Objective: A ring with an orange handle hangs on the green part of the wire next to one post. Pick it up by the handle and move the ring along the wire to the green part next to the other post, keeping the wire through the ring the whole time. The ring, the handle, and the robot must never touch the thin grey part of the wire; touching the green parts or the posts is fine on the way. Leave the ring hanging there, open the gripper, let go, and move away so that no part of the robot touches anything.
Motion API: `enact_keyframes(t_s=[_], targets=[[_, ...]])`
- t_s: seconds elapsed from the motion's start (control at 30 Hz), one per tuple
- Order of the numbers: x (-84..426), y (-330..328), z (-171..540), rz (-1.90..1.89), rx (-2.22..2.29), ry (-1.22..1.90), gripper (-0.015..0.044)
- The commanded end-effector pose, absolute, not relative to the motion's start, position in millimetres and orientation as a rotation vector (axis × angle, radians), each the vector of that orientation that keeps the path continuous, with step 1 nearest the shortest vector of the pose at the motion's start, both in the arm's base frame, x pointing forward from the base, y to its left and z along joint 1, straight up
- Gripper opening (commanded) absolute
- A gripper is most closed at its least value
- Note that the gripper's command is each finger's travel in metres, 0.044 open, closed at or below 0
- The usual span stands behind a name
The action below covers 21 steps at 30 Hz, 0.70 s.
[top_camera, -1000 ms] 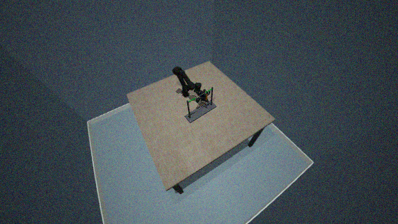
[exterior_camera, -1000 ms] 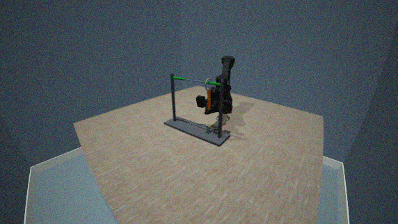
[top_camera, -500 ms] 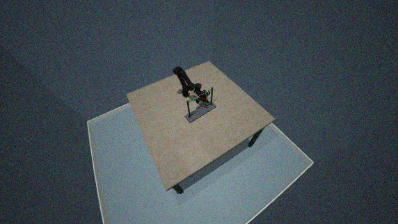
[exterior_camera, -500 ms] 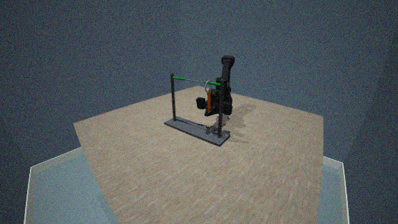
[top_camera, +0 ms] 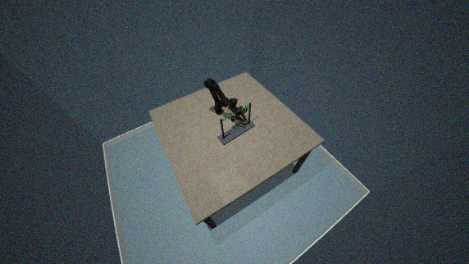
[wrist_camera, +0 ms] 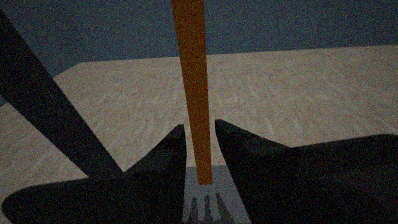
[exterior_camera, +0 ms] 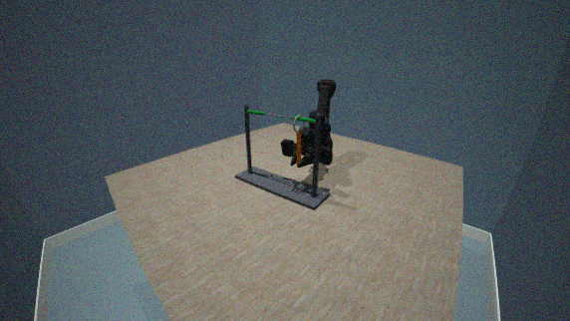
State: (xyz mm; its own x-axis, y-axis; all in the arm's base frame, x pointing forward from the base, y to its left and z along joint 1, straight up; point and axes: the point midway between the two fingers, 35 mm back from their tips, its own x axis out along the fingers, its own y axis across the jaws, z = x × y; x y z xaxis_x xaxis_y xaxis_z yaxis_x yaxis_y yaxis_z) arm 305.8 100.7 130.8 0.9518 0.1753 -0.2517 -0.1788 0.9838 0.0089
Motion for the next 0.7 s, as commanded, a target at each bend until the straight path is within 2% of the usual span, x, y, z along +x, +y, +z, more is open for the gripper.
enact_keyframes(t_s=[0.0,0.67], targets=[[304,100,131,0.179,-0.014,0.255,0.0160],[271,95,142,0.175,-0.012,0.258,0.0160]])
